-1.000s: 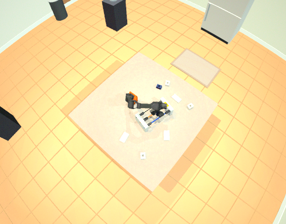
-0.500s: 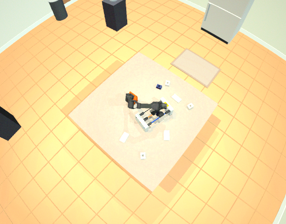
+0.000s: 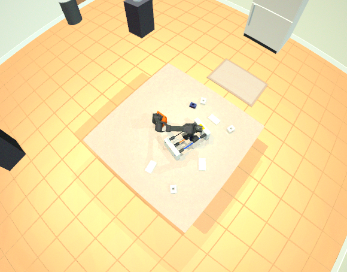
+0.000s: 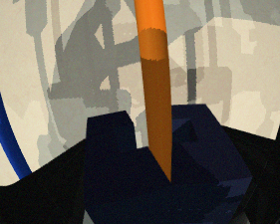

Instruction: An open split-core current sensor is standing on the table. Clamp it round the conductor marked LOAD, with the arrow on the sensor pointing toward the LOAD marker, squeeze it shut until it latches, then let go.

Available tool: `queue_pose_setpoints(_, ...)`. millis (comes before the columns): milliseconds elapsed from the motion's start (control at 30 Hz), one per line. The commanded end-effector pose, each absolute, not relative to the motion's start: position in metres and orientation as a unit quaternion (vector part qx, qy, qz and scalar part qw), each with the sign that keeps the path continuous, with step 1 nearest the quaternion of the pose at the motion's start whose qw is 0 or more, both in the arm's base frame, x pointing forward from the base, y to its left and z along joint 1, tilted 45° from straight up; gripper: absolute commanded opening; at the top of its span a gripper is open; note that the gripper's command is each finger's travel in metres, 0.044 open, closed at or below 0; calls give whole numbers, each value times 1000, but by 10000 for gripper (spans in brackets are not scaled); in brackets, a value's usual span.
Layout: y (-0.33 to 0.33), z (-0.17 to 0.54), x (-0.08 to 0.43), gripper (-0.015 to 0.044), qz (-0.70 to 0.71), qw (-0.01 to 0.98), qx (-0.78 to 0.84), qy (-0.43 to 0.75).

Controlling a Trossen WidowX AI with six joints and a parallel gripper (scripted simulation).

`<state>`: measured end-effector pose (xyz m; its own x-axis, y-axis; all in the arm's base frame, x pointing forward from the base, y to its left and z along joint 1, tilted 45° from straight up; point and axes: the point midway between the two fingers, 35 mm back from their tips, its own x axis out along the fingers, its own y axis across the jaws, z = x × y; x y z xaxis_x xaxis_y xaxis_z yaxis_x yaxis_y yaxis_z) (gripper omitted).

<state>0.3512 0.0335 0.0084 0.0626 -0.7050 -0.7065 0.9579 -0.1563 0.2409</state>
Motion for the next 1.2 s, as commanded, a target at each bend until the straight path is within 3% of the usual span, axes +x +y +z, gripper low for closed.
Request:
queue_pose_setpoints(0,34,9,351,0,-663,627,372,170)
queue_pose_setpoints(1167,45,19,351,0,-593,695,385,129)
